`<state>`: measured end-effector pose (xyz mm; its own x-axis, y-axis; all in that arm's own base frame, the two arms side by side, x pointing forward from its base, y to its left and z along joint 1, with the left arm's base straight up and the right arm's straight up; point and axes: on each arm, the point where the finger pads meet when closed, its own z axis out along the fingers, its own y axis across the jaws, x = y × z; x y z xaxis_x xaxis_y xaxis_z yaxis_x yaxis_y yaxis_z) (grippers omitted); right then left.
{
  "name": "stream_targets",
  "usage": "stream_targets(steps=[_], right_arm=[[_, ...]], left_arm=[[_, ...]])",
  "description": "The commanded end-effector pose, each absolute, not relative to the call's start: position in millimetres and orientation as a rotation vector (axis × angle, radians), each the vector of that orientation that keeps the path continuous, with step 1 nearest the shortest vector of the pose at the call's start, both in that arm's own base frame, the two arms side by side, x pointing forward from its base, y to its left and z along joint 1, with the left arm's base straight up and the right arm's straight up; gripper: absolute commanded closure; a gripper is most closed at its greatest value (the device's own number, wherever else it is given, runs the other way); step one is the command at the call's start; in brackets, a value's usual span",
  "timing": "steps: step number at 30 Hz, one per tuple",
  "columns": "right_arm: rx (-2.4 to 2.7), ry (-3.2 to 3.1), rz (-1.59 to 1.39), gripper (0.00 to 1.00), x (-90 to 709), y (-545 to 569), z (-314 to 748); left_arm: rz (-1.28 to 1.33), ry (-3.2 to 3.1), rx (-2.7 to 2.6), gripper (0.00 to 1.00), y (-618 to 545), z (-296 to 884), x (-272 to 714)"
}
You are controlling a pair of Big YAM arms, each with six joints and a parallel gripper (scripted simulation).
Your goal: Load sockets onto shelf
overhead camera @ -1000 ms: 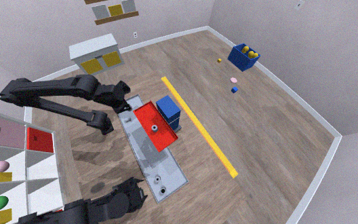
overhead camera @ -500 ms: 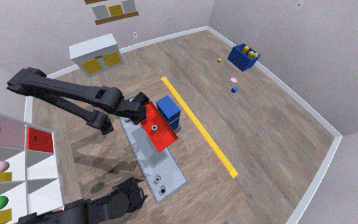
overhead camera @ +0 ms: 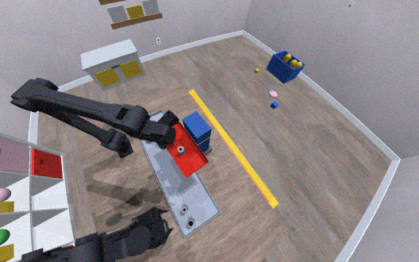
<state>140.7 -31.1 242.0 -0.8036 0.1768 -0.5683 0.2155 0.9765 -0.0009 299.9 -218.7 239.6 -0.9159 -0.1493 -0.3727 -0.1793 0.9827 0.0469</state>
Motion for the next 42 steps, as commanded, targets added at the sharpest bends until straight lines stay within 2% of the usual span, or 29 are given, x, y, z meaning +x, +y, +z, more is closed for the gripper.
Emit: stream_targets(steps=[1, 13, 22, 32, 34, 42], right_arm=[[0.273, 2.480, -0.091, 0.35, 142.4, -30.9, 272.3], [0.277, 2.491, -0.092, 0.35, 150.3, -33.6, 264.1], [0.287, 2.509, -0.093, 0.35, 155.3, -35.8, 246.4], [0.287, 2.507, -0.093, 0.35, 161.7, -37.3, 238.3], [0.285, 2.507, -0.092, 0.35, 163.4, -37.4, 235.5], [0.284, 2.502, -0.092, 0.35, 168.6, -38.6, 230.8]], left_arm=[[-0.002, 2.676, -0.271, 0.74, -234.7, 284.1, 317.9], [0.025, 2.692, -0.276, 0.74, -238.8, 295.1, 327.9], [0.025, 2.696, -0.267, 0.74, -226.4, 227.8, 304.8], [0.033, 2.696, -0.269, 0.74, -238.2, 235.7, 325.3], [0.032, 2.700, -0.265, 0.52, -238.1, 237.3, 321.1], [-0.030, 2.661, -0.275, 0.52, -240.2, 263.8, 322.7]])
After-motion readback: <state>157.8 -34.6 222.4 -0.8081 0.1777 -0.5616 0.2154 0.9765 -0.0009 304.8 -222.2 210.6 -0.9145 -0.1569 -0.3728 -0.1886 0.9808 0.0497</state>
